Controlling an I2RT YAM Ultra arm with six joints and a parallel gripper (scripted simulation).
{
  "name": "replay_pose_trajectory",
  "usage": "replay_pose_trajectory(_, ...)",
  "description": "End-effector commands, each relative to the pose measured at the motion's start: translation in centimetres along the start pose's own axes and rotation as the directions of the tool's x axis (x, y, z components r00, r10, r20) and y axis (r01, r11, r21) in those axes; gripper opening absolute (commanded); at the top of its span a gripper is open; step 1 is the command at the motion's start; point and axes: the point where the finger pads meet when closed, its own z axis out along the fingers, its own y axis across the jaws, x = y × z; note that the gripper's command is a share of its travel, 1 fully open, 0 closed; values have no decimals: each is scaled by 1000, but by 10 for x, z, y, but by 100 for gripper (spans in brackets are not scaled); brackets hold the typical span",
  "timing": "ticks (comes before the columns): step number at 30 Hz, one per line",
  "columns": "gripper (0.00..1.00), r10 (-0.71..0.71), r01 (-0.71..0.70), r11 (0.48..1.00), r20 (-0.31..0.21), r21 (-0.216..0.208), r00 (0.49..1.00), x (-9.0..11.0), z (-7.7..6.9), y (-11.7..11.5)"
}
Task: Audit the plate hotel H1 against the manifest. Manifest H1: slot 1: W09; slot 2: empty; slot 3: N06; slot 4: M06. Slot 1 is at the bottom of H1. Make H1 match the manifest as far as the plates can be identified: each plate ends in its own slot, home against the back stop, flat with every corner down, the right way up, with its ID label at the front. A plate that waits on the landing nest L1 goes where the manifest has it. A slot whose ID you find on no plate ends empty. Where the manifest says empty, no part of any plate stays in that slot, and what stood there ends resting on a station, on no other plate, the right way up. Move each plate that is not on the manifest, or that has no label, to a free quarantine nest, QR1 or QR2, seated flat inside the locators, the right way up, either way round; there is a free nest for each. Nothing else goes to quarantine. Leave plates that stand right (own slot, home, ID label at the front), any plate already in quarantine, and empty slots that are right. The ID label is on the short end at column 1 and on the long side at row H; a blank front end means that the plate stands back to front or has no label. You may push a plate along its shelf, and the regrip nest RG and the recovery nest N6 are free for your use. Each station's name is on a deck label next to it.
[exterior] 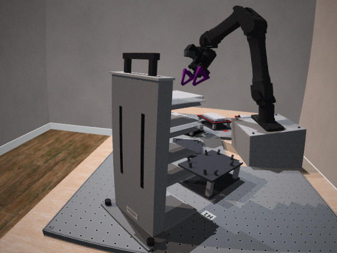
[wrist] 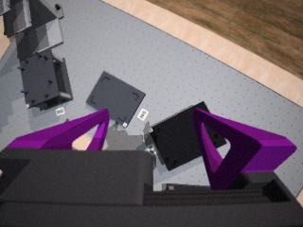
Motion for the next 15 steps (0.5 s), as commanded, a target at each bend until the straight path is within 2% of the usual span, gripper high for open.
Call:
replay_pose_trajectory(1,100,-104,105,994,37,-18,994,-10,-4,3)
replay_pose_trajectory(15,100,-281,287,954,73,-84,957,-10,-4,3)
